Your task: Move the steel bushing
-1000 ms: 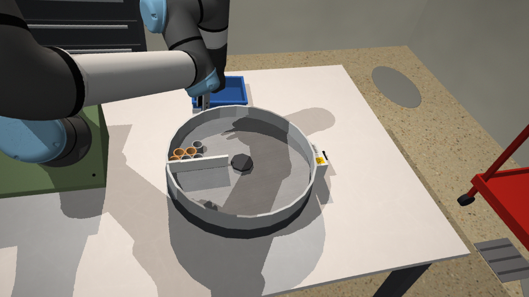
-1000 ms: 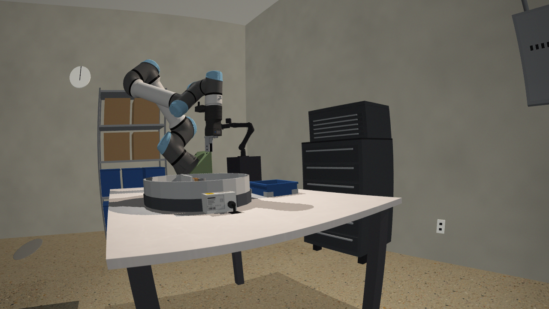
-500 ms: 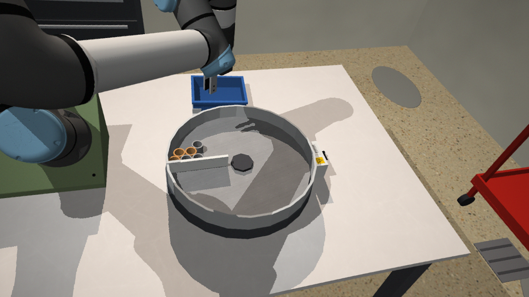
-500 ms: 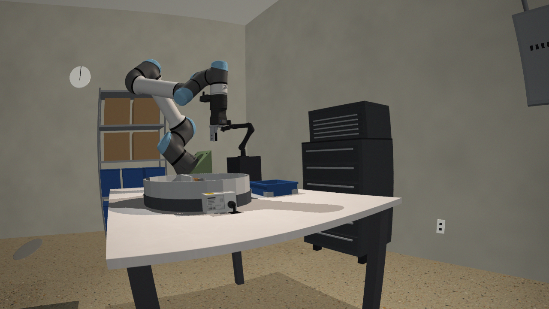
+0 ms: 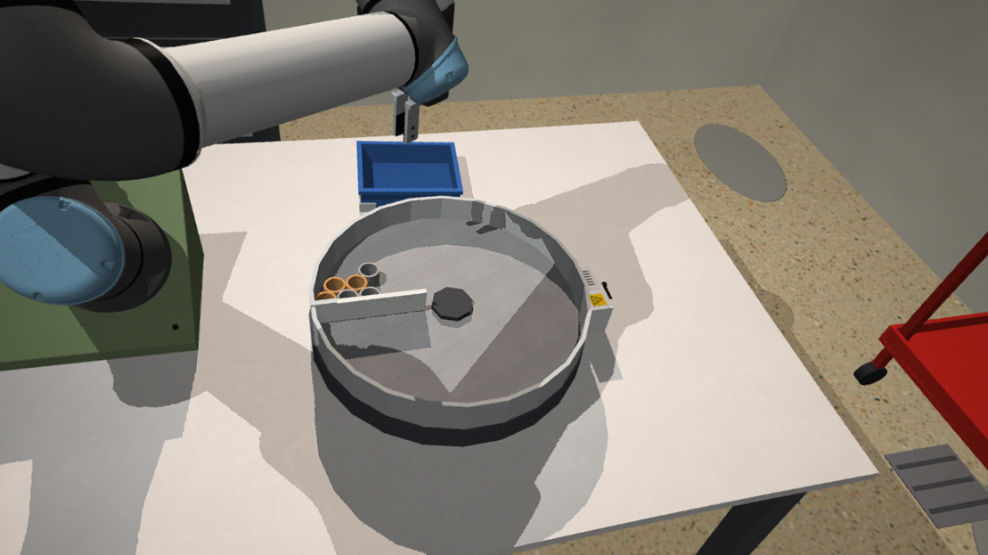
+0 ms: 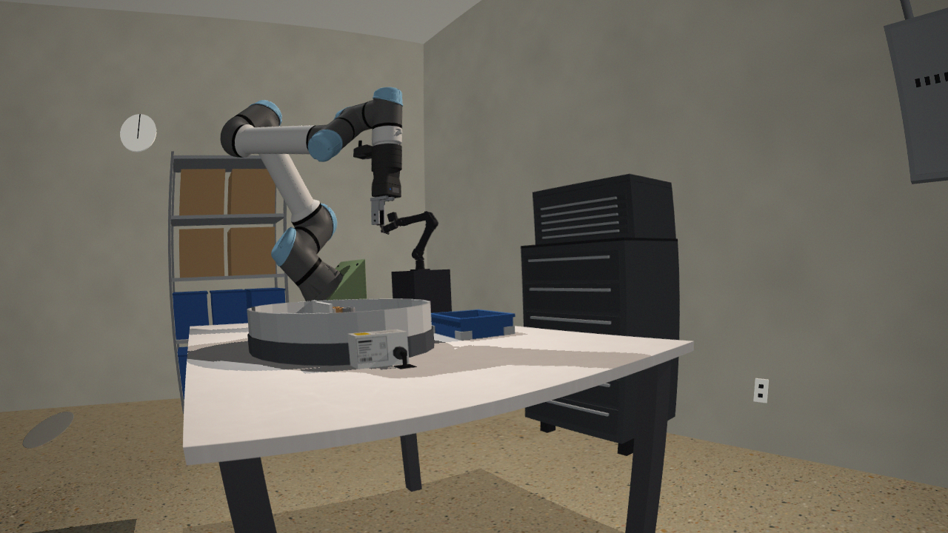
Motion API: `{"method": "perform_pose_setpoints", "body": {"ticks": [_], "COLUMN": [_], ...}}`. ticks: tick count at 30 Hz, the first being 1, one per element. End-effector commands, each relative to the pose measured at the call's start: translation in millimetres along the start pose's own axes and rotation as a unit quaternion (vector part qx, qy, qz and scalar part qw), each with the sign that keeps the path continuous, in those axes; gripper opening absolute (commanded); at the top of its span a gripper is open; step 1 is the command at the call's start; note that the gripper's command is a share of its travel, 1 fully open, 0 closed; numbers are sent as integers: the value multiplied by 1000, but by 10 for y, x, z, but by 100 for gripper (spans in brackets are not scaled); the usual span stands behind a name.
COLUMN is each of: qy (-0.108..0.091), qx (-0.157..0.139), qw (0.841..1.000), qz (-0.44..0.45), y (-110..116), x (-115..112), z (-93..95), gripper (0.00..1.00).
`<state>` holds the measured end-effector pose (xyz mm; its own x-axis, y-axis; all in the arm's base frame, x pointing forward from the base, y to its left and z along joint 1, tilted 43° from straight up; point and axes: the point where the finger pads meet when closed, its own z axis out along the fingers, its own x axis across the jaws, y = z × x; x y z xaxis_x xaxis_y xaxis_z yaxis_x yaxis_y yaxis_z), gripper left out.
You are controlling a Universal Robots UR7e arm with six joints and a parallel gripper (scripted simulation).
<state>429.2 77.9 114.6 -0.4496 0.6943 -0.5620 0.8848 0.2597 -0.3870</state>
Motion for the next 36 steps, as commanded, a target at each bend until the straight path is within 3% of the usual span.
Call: {"method": "perform_pose_setpoints", "body": {"ticks": [1,7,12,24,29,36], "qy": [0,0,0,0,0,0], "qx": [2,2,2,2,1,1], "qw": [1000,1000,1000,1000,1000,1000], "qz": [1,1,0,0,0,0], "y": [62,62,346,346,629,629], "x": [4,4,31,31,57,57], "z": [-92,-92,-562,-562,-1033,-1033], "gripper": [40,40,40,40,40,40]}}
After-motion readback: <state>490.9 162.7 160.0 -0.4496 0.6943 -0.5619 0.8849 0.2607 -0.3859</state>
